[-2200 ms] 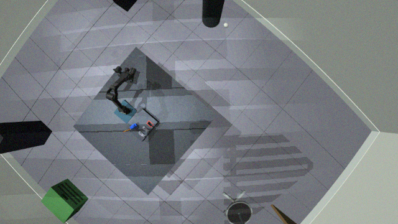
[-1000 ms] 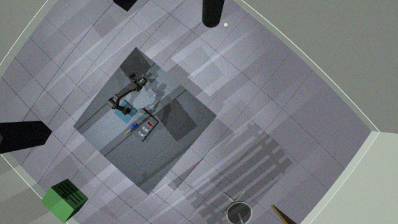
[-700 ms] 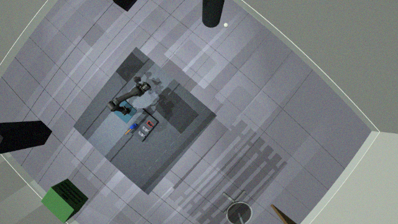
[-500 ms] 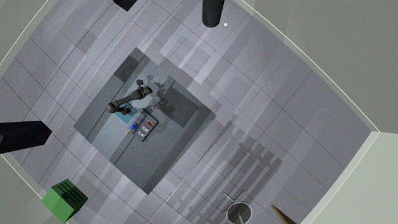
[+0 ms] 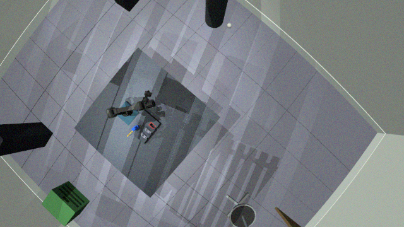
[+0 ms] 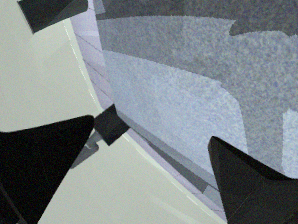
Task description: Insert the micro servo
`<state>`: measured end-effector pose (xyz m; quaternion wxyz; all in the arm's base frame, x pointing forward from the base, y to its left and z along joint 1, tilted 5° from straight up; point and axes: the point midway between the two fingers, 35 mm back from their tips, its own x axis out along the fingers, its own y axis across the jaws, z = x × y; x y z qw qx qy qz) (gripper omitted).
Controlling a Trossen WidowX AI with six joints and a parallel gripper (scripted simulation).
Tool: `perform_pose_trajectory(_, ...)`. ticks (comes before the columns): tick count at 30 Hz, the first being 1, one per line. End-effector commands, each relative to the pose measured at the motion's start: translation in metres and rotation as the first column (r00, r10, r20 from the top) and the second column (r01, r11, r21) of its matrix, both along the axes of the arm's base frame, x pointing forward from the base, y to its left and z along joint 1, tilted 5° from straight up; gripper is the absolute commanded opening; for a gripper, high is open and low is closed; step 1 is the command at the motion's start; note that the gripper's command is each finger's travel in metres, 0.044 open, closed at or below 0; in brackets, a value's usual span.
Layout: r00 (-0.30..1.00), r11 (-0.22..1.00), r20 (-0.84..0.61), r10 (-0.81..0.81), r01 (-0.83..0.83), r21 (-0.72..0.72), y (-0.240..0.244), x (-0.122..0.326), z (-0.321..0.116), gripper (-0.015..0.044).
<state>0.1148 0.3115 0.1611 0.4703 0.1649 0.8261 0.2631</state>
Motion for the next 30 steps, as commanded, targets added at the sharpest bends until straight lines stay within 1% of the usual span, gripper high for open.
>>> perform_pose_trajectory(1,0.995,0.993,0.013,-0.103,0.103,-0.054,-0.017,0.021,-0.001,0.0440)
perform_pose_trajectory(9,0.941,0.928,0.057,-0.334,0.339,-0.155,-0.060,0.065,0.000,0.0440)
perform_pose_trajectory(15,0.862,0.834,0.097,-0.497,0.506,-0.220,-0.097,0.092,0.002,0.0440)
perform_pose_trajectory(22,0.733,0.680,0.150,-0.664,0.675,-0.288,-0.146,0.116,0.004,0.0440)
perform_pose_trajectory(30,0.545,0.456,0.217,-0.810,0.818,-0.350,-0.203,0.130,0.006,0.0440)
